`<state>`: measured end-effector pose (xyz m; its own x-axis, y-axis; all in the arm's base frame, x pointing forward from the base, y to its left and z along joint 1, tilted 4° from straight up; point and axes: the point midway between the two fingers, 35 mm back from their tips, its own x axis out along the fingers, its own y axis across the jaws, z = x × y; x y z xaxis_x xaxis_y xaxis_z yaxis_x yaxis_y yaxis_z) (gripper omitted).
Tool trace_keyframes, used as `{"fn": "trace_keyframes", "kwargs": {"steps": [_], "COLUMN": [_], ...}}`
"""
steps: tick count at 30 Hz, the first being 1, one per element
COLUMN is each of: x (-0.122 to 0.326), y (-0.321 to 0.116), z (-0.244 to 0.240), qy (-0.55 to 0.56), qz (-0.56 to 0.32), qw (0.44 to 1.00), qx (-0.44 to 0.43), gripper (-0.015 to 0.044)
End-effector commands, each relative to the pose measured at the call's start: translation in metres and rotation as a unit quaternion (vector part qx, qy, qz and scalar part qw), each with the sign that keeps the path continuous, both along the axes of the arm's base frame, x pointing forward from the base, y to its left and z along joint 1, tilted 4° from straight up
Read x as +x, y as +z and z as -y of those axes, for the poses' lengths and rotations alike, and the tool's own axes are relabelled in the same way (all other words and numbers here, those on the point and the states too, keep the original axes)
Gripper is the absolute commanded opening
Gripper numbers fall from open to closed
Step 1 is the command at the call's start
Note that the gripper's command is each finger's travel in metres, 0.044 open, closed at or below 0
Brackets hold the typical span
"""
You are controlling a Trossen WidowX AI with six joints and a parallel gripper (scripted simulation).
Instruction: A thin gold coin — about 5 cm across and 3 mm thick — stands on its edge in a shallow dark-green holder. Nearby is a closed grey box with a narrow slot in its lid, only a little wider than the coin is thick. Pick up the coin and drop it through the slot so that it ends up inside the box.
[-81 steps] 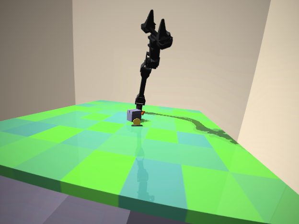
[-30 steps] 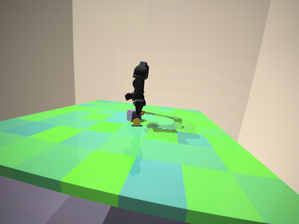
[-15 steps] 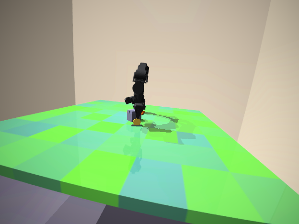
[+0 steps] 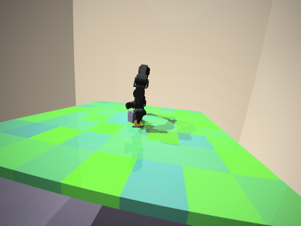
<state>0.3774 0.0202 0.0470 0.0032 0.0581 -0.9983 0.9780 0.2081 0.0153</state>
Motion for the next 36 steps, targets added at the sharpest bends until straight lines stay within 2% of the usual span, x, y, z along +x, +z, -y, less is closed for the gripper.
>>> {"fn": "trace_keyframes", "kwargs": {"steps": [1,8,14,24,36], "x": [-0.002,-0.002,-0.002,-0.002,0.002], "y": [-0.009,-0.018,-0.018,-0.016,0.014], "z": [-0.001,-0.001,-0.001,-0.001,0.001], "qy": [-0.002,-0.002,-0.002,-0.002,-0.002], "qz": [-0.006,-0.006,-0.006,-0.006,-0.006], "qw": [1.000,1.000,1.000,1.000,1.000], "qx": [0.001,0.001,0.001,0.001,0.001], "gripper": [0.0161,0.0161,0.0003,0.0000,0.0000]}}
